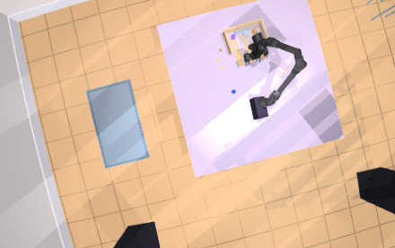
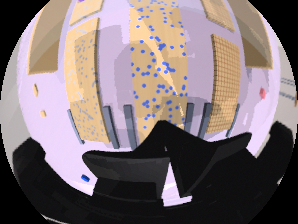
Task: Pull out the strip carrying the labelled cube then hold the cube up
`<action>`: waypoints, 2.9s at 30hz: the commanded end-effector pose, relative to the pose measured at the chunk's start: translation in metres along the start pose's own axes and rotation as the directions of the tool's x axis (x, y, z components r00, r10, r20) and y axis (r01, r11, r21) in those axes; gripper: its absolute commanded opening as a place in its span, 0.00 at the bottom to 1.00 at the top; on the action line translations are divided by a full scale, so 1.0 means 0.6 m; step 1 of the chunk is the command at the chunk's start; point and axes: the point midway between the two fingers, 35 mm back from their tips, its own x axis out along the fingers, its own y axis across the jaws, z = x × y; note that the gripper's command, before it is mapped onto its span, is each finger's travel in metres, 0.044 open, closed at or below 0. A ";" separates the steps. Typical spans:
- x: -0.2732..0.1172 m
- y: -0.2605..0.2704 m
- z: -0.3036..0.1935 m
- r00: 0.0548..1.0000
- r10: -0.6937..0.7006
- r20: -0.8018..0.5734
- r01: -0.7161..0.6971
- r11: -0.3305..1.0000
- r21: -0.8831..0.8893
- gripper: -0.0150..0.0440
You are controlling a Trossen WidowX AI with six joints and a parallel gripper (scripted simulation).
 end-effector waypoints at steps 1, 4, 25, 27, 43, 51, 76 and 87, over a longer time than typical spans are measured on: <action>0.006 -0.002 0.001 1.000 -0.006 -0.004 0.006 1.000 -0.001 0.25; 0.007 -0.002 0.002 1.000 -0.006 -0.004 0.006 1.000 -0.001 0.25; 0.008 0.001 -0.034 1.000 -0.006 -0.005 0.006 1.000 -0.002 0.25; 0.008 0.001 -0.040 1.000 -0.006 -0.005 0.006 1.000 -0.002 0.25; 0.008 0.002 -0.080 1.000 -0.006 -0.006 0.006 1.000 -0.003 0.25; 0.008 0.003 -0.100 1.000 -0.006 -0.007 0.006 1.000 -0.003 0.25; 0.008 0.004 -0.163 1.000 -0.006 -0.009 0.006 1.000 -0.005 0.25; 0.008 0.004 -0.192 1.000 -0.006 -0.009 0.006 1.000 -0.005 0.25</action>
